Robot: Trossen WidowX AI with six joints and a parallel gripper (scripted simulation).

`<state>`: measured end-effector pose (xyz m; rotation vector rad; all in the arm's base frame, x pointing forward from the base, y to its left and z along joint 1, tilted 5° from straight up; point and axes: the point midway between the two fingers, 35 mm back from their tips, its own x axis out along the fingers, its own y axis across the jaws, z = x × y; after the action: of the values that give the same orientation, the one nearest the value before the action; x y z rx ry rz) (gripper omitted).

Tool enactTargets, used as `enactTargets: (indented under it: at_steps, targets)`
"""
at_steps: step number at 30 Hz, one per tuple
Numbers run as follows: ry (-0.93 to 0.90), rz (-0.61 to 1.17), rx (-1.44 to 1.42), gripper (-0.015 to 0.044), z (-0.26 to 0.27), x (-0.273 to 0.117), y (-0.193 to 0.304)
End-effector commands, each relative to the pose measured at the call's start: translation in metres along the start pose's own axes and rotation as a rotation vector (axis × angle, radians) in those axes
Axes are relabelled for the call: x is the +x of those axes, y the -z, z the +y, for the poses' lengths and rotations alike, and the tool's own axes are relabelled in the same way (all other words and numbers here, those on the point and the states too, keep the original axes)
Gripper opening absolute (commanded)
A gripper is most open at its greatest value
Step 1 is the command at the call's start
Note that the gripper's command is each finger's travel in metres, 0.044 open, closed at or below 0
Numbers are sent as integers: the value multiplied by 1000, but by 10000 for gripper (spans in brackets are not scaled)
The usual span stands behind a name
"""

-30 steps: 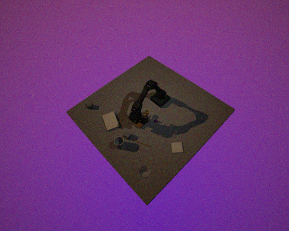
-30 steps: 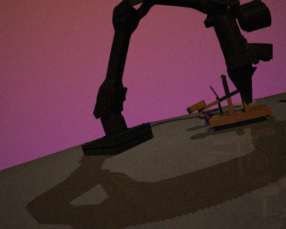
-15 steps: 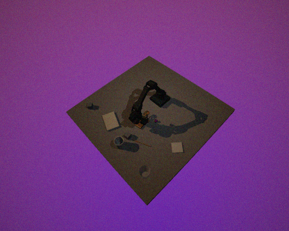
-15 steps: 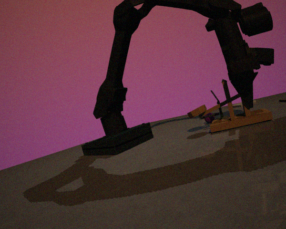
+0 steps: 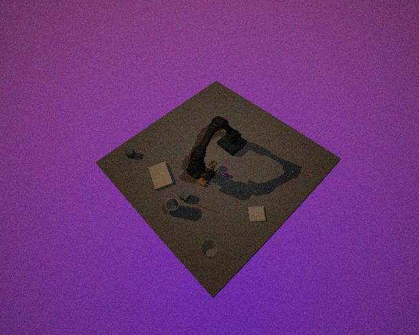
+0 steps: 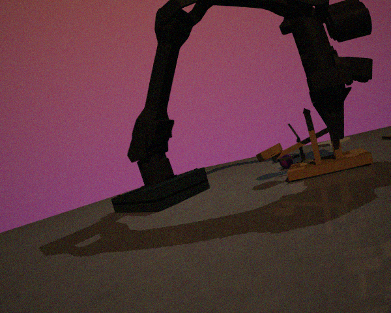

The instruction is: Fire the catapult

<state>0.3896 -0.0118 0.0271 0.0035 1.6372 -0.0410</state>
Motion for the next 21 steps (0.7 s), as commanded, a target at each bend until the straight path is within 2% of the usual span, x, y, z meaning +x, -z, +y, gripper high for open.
enactTargets:
  at_steps: [1,3,5,7,11,15,17,18,21]
  targets:
    - [0,-28,1,440,0,-49,-4]
    - [0,-28,1,440,0,-75,-1]
    - [0,-28,1,440,0,-84,0]
    - [0,-33,-2,440,0,-69,-4]
    - [0,-34,-2,440,0,-72,-4]
    - [0,-54,-2,440,-1,-118,0]
    - [0,-59,-2,440,-1,-128,2]
    - [0,-36,-2,414,1,-105,0]
    - [-3,-35,20,335,23,-93,10]
